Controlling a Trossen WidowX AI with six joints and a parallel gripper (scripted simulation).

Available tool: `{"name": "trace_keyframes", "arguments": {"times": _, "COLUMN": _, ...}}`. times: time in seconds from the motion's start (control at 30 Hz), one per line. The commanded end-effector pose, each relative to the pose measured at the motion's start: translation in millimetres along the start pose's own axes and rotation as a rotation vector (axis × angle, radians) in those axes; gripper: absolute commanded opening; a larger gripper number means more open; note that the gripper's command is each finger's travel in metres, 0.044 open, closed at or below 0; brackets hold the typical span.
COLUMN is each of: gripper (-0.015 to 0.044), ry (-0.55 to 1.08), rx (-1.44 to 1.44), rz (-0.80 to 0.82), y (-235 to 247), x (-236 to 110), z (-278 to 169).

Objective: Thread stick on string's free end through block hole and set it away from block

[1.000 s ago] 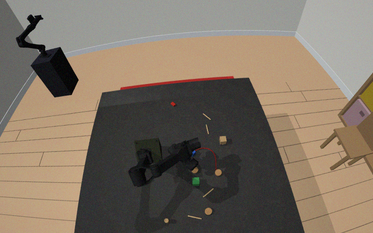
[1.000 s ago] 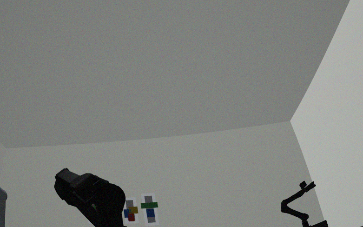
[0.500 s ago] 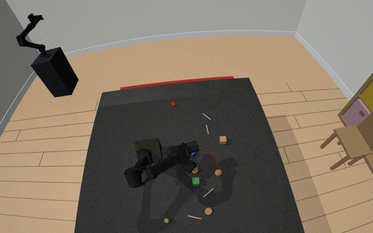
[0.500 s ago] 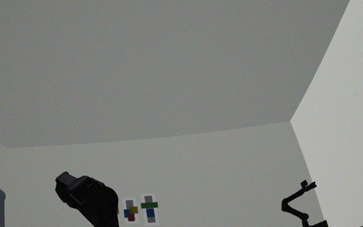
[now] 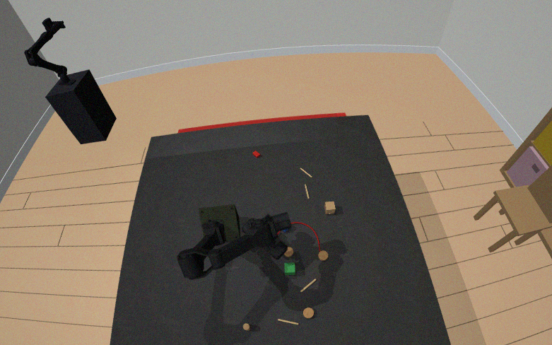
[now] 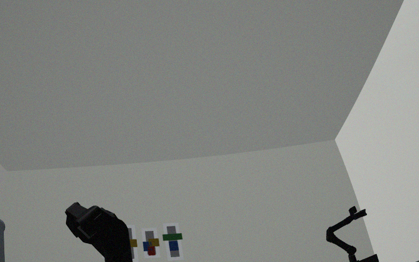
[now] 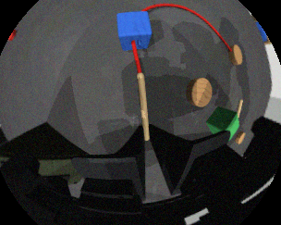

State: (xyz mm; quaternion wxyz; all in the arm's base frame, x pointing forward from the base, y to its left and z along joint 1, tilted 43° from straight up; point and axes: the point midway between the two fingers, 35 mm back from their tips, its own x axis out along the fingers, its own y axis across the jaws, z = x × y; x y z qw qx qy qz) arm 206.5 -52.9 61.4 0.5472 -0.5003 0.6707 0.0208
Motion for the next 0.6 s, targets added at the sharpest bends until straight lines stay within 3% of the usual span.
{"name": "trace_keyframes", "arguments": {"times": 0.0, "gripper": 0.0000, "ry": 0.001, "rx": -0.003, "rz": -0.001, "y": 0, "x": -1, "z": -4}}
{"name": "trace_keyframes", "arguments": {"times": 0.57, "gripper": 0.0000, "ry": 0.002, "rx": -0.002, "rz": -0.013, "y": 1, "x": 10, "z": -18}}
